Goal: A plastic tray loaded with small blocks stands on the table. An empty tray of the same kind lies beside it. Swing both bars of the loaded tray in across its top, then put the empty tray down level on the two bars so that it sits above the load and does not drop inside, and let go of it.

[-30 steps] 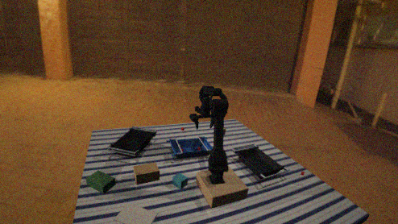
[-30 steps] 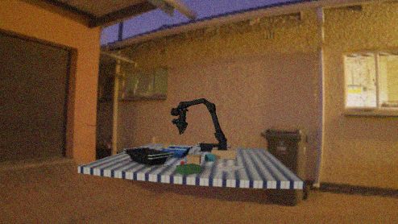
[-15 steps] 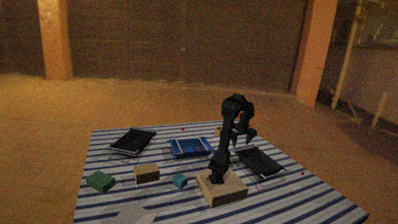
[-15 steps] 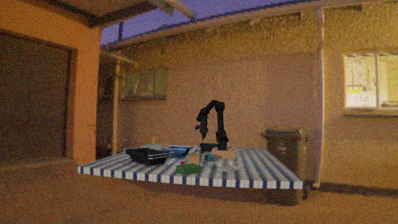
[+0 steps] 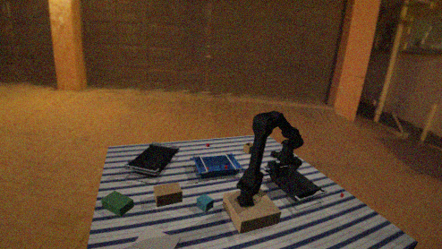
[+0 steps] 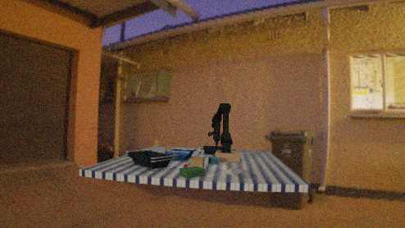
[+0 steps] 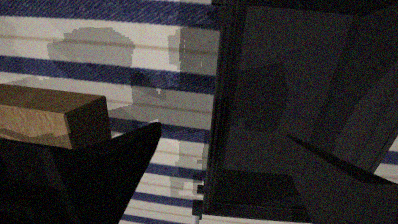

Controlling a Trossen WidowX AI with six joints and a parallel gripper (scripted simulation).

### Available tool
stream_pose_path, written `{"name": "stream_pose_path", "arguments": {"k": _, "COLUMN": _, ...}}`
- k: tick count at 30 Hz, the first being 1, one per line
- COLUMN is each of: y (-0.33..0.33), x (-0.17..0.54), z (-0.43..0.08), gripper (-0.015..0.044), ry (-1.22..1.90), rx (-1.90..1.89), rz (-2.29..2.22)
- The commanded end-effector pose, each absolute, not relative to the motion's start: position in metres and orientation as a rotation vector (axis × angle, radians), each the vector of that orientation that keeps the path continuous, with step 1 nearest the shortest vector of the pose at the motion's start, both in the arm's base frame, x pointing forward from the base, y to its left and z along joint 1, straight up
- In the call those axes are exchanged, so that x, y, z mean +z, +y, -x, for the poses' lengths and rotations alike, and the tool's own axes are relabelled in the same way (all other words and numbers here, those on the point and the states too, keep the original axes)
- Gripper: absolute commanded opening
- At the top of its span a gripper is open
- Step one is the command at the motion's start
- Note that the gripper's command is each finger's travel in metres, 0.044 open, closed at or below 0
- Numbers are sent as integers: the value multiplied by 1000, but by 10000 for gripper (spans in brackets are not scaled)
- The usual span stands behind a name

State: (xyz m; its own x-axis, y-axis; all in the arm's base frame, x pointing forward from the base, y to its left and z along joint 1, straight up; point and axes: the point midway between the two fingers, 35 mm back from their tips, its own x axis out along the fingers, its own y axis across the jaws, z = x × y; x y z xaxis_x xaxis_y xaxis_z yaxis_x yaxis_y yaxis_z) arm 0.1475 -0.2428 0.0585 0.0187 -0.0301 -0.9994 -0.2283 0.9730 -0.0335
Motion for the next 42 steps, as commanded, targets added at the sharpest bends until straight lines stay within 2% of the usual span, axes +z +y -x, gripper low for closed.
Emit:
{"name": "stream_pose_path", "arguments": {"k": 1, "y": -242, "x": 40, "z": -147, "gripper": 440, "ry": 1548, "rx": 169, "rz": 201}}
{"name": "stream_pose_path", "arguments": {"k": 11, "y": -241, "x": -9, "z": -146, "gripper": 440, "ry": 1548, "rx": 169, "rz": 200}}
{"name": "stream_pose_path", "arguments": {"k": 16, "y": -240, "x": -12, "z": -146, "gripper": 440, "ry": 1548, "rx": 169, "rz": 200}}
{"name": "stream_pose_path", "arguments": {"k": 30, "y": -240, "x": -12, "z": -146, "gripper": 235, "ry": 1548, "rx": 169, "rz": 200}}
{"name": "stream_pose_path", "arguments": {"k": 42, "y": -240, "x": -12, "z": -146, "gripper": 155, "ry": 1548, "rx": 169, "rz": 200}}
